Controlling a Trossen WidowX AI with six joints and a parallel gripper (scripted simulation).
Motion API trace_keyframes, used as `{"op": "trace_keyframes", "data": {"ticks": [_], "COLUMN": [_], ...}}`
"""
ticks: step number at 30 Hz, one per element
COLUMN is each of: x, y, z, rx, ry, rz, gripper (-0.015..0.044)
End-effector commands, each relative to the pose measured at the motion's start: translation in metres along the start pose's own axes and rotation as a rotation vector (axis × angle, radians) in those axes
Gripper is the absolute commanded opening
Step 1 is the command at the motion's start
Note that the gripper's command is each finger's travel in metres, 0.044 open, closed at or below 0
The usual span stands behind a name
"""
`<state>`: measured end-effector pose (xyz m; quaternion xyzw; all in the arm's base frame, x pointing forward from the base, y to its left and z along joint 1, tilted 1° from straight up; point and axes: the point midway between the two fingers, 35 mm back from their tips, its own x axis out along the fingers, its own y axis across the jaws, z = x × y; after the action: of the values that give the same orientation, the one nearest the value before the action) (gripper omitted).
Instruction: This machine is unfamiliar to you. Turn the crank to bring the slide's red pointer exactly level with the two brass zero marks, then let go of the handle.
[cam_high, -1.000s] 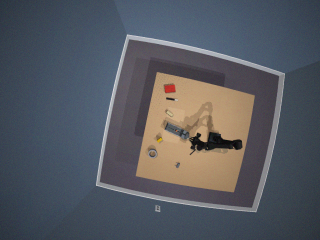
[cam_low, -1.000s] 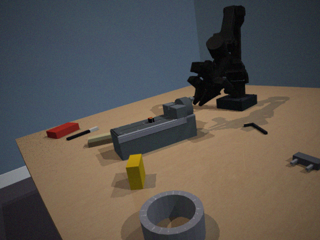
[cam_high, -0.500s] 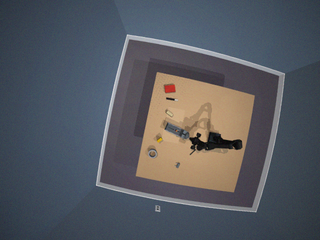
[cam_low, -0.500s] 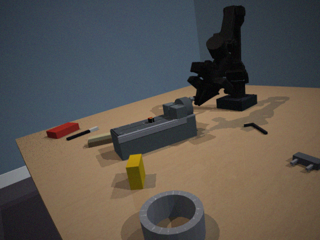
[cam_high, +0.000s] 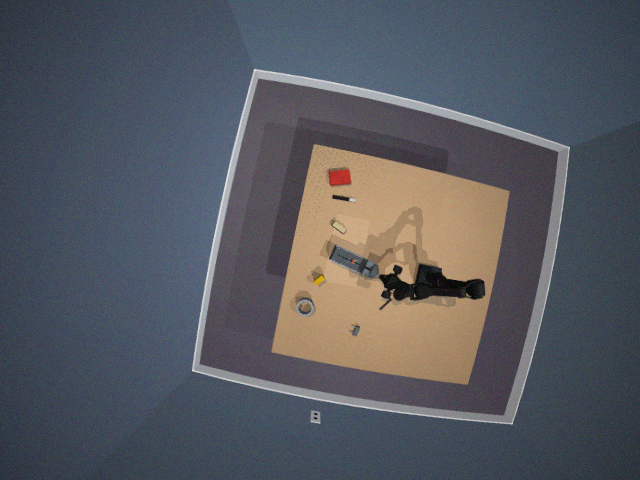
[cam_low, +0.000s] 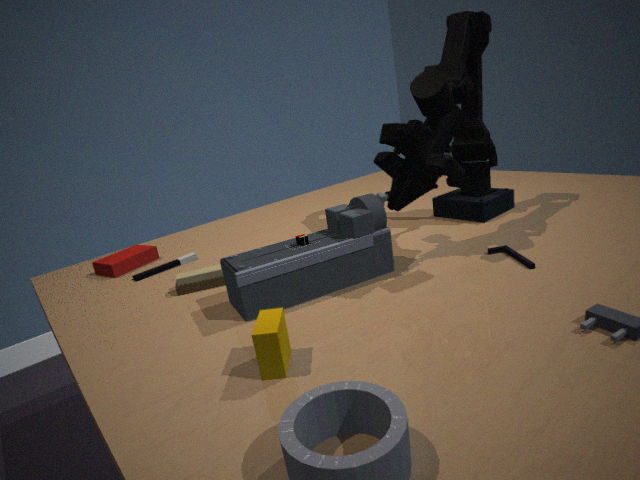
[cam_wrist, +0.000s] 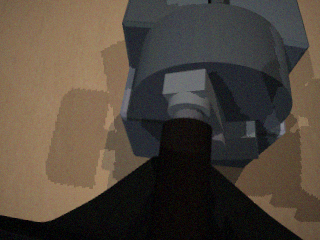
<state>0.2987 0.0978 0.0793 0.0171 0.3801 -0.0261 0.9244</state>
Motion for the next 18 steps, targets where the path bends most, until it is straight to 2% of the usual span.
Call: {"op": "trace_keyframes", "data": {"ticks": [1, 18], "x": [-0.002, -0.002], "y": [-0.006, -0.017], "z": [0.002, 0.002], "rx": [0.000, 0.000], "ry": [-0.004, -0.004], "rz": [-0.011, -0.011], "gripper": [0.0000, 0.0000]}}
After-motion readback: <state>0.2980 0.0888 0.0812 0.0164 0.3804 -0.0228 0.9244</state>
